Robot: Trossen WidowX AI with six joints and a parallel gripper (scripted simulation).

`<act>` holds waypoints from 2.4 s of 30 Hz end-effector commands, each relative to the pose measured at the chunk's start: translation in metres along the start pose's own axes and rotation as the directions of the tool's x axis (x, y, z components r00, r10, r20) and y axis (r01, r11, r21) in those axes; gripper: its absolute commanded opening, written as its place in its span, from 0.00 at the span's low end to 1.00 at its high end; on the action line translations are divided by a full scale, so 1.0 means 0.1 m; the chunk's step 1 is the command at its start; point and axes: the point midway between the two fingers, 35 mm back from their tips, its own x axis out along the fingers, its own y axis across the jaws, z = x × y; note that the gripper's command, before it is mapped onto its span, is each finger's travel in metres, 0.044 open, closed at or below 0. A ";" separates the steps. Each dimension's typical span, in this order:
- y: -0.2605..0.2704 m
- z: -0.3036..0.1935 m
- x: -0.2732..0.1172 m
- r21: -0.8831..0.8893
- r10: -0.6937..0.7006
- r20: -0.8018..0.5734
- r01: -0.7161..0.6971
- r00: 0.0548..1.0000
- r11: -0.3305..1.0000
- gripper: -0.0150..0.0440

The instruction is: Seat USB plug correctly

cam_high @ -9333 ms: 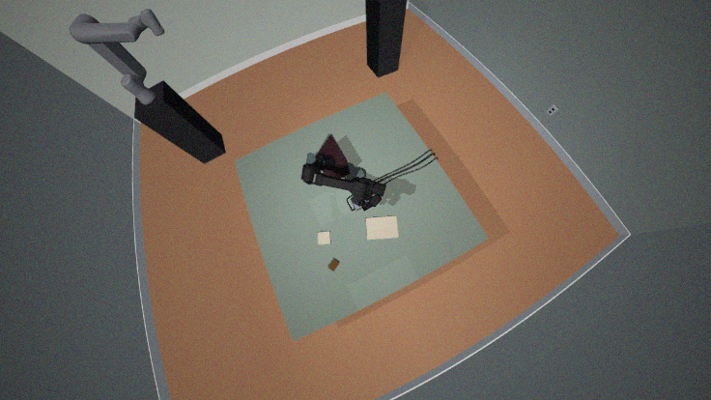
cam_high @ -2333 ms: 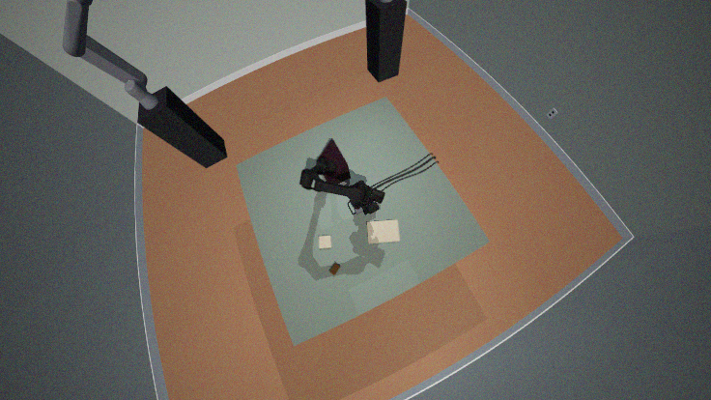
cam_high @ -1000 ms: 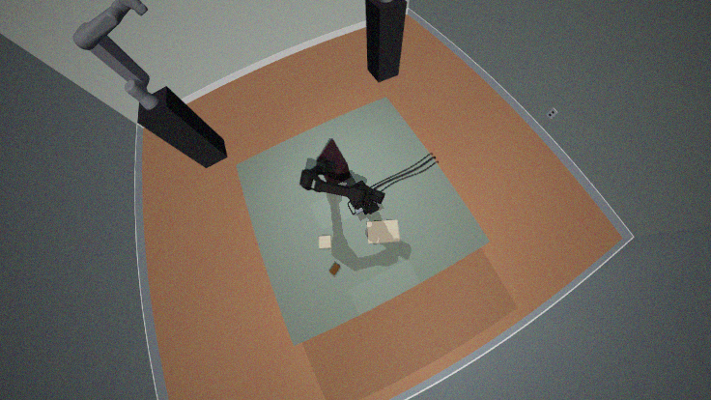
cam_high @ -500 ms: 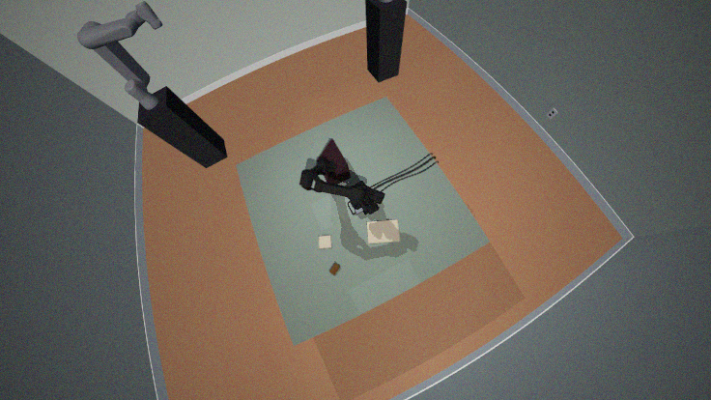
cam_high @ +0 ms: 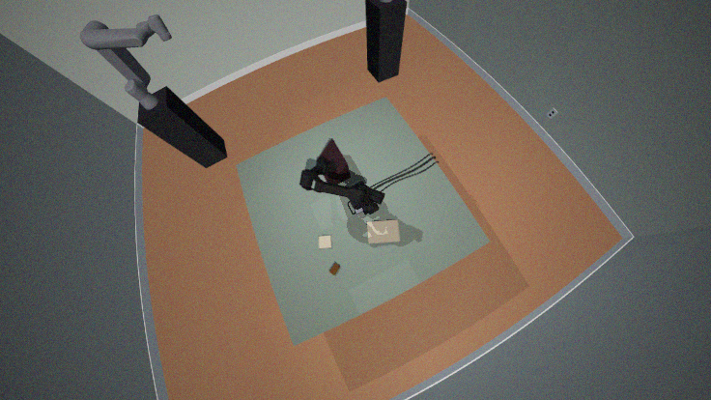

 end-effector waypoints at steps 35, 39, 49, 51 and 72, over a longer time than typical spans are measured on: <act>0.00 0.01 0.05 -0.005 0.001 0.003 -0.001 1.000 1.000 0.25; 0.00 0.01 0.05 -0.005 0.001 0.003 -0.001 1.000 1.000 0.25; 0.00 0.01 0.05 -0.005 0.001 0.003 -0.001 1.000 1.000 0.25; 0.00 0.01 0.05 -0.005 0.001 0.003 -0.001 1.000 1.000 0.25; 0.00 -0.01 0.03 -0.004 0.003 -0.001 -0.003 1.000 1.000 0.42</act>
